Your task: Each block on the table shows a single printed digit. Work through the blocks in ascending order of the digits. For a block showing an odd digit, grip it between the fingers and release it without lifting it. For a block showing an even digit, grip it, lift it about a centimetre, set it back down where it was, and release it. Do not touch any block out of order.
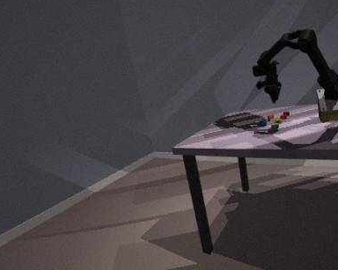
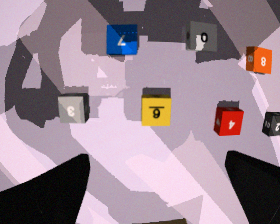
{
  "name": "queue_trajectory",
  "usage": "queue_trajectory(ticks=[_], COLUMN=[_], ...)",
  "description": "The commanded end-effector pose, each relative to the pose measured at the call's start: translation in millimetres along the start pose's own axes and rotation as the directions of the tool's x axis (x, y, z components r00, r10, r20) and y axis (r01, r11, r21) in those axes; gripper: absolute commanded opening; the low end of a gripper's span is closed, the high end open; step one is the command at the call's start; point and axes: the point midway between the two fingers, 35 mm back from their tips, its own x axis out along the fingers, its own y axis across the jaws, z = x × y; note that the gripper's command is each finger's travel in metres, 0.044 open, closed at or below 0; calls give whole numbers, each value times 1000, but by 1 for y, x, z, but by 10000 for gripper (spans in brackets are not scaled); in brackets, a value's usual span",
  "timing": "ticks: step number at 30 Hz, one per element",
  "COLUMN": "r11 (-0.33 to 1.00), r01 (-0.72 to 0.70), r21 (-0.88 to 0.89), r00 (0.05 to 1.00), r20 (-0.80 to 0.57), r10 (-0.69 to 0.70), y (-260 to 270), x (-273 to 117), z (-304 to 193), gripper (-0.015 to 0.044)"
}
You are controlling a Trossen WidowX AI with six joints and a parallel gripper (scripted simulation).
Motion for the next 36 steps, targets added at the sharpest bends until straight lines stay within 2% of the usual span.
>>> queue_trajectory(ticks=[1, 15, 17, 21, 36], r11=[1000, 1000, 1000, 1000, 1000], r01=[-4, -4, -2, -6, -7], r21=[10, 10, 10, 10, 10], r00=[1000, 1000, 1000, 1000, 1000], r20=[4, 4, 4, 4, 3], r10=[3, 3, 2, 6, 7], y=[1, 1, 14, 75, 78], x=[-1, -1, -1, -1, -1], z=[-1, -1, 1, 0, 0], gripper=[400, 400, 400, 400, 400])
